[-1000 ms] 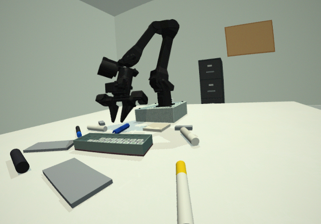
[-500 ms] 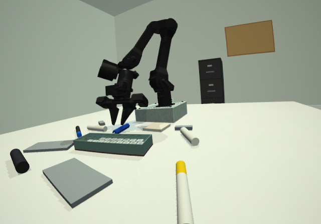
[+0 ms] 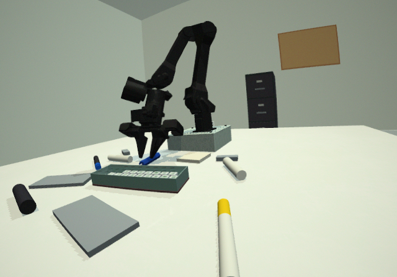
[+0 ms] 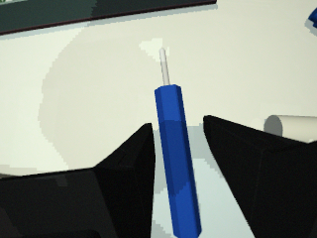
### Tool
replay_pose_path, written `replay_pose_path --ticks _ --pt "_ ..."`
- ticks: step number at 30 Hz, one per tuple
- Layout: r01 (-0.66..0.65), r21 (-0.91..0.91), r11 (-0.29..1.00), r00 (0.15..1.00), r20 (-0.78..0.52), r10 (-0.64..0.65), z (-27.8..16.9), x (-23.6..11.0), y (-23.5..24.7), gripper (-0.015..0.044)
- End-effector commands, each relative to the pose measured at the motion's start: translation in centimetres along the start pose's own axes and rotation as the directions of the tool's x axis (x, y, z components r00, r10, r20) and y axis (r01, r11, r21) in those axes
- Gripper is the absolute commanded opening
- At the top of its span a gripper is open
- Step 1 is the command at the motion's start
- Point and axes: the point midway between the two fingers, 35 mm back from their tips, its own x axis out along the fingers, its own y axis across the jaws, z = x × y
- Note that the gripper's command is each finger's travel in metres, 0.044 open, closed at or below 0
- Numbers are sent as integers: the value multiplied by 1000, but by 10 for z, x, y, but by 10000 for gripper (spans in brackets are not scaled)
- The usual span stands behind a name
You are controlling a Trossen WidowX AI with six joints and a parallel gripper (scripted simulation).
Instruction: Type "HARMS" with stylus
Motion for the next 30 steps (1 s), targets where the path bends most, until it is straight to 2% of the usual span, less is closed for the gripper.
replay_pose_path --ticks 1,16,20,27,30 --pt "-8 -2 1000 1000 -1 8 -3 4 2 150" --pt "-8 -2 1000 1000 -1 8 -6 9 2 150" --pt "-3 1 1000 1000 -3 3 -6 9 1 45" --pt "-3 1 1000 1000 -3 3 -6 9 1 0" --pt "-3 1 1000 1000 -3 3 -6 9 1 0"
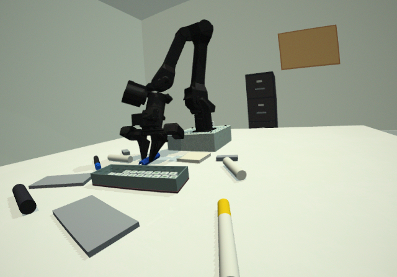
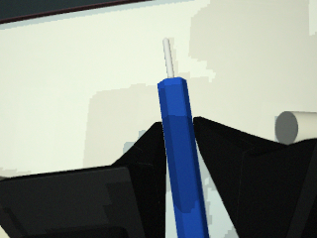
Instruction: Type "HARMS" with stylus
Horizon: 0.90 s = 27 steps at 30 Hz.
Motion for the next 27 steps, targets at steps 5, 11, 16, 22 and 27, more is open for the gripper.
replay_pose_path --ticks 5,11,16,22,27 --pt "2 0 1000 1000 0 -2 5 -7 -1 0" --pt "1 0 1000 1000 1 -1 18 -27 -2 0" --pt "0 0 1000 1000 1 0 25 -43 0 0" --pt "-3 -8 1000 1000 -4 3 25 -41 0 0" --pt "-18 -46 999 997 -74 14 28 -38 2 0"
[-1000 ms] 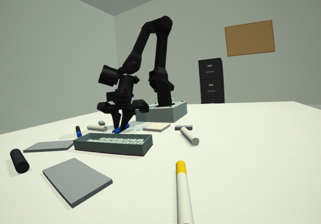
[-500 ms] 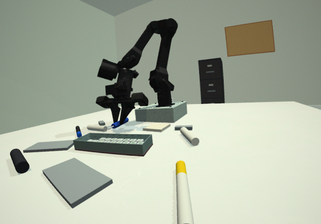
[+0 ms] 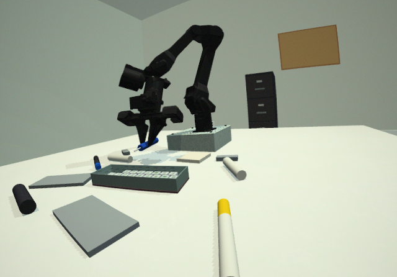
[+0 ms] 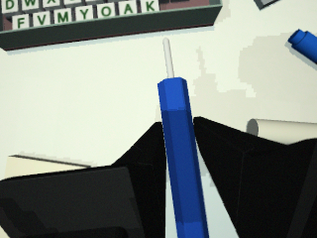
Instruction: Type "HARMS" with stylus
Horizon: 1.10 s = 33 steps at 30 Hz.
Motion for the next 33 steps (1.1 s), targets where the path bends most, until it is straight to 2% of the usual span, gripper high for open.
replay_pose_path --ticks 1,17,25,33 --pt "-7 -35 999 998 -57 5 5 2 1 0" --pt "-66 -282 957 929 -367 -44 24 11 10 0" --pt "-111 -440 891 853 -502 -141 38 12 14 0" --pt "-170 -597 784 763 -584 -279 57 13 21 0"
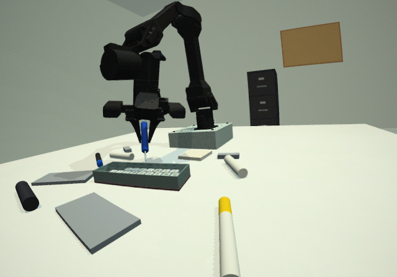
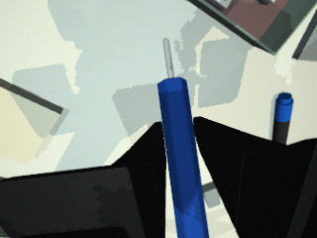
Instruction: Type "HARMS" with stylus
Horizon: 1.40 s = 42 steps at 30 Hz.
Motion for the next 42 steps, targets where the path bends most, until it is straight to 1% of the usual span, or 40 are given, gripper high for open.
replay_pose_path --ticks 1,8,16,23,31,38,42 --pt "34 -101 994 996 -84 -43 9 -7 -3 0" --pt "80 -276 958 968 -206 -141 28 -20 -6 0" --pt "123 -487 865 901 -310 -303 56 -39 -7 0" --pt "145 -650 746 819 -344 -459 84 -57 -3 0" --pt "142 -806 575 701 -328 -633 120 -80 6 0" --pt "141 -817 560 690 -324 -647 123 -80 7 0" --pt "141 -817 560 690 -324 -647 128 -62 10 0"
